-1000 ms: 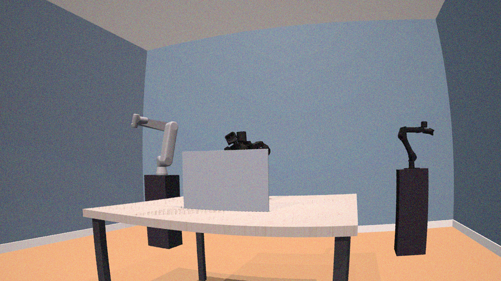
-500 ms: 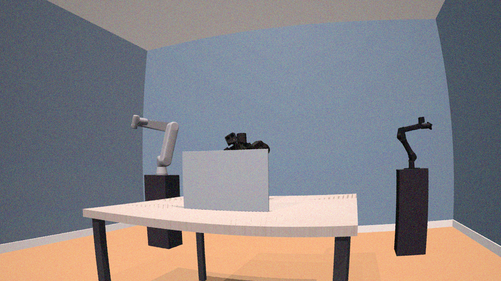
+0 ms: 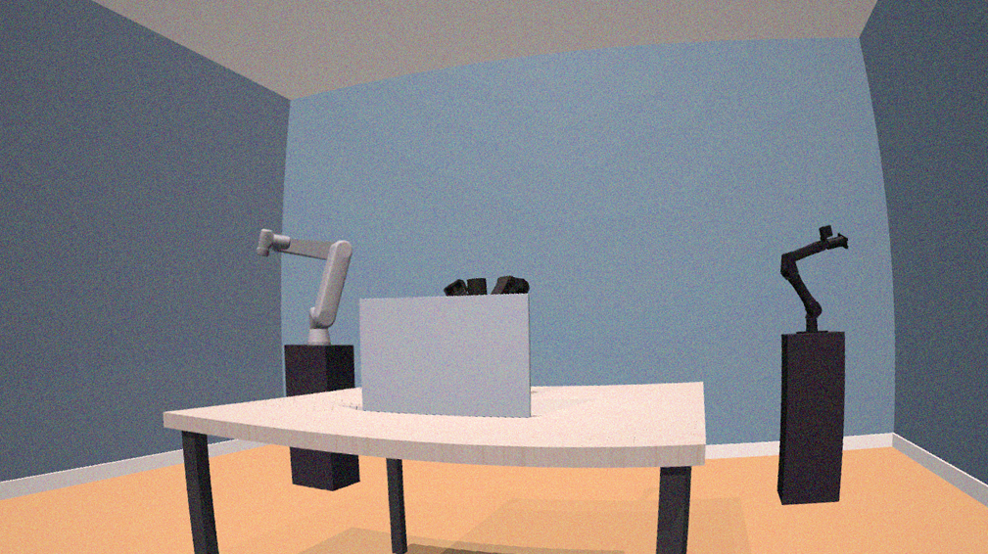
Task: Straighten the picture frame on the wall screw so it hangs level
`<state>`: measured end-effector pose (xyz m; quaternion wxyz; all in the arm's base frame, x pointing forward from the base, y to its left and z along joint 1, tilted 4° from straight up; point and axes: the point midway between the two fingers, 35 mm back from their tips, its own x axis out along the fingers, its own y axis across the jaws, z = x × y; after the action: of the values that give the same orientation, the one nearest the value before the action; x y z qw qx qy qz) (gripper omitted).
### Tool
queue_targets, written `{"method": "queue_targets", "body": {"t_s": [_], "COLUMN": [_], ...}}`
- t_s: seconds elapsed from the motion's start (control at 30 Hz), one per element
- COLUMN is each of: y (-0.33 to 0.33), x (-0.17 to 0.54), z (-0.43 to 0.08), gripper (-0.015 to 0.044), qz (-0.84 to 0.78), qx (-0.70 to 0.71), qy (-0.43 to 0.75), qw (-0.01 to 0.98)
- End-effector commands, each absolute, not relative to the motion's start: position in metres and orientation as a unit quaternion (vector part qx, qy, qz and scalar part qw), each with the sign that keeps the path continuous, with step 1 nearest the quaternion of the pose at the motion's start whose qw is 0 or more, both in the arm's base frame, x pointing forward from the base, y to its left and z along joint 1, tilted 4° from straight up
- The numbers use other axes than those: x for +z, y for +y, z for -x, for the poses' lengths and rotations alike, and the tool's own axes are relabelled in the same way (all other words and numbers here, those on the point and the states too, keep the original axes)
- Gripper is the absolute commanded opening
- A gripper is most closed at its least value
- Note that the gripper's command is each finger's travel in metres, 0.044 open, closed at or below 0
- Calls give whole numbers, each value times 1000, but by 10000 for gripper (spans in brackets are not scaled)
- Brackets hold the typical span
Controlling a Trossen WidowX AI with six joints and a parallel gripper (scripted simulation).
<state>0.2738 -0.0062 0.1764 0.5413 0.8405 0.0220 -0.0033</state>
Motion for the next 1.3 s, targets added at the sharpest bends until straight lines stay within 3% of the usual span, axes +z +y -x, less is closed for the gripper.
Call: {"method": "queue_targets", "body": {"t_s": [0.0,0.37,1.27], "y": [-7,-7,-8], "x": [174,174,111], "z": [-273,-275,-351], "gripper": [260,260,260], "qz": [-842,-842,-842], "qx": [-6,-6,-4], "qy": [21,21,20], "qw": [539,539,539]}}
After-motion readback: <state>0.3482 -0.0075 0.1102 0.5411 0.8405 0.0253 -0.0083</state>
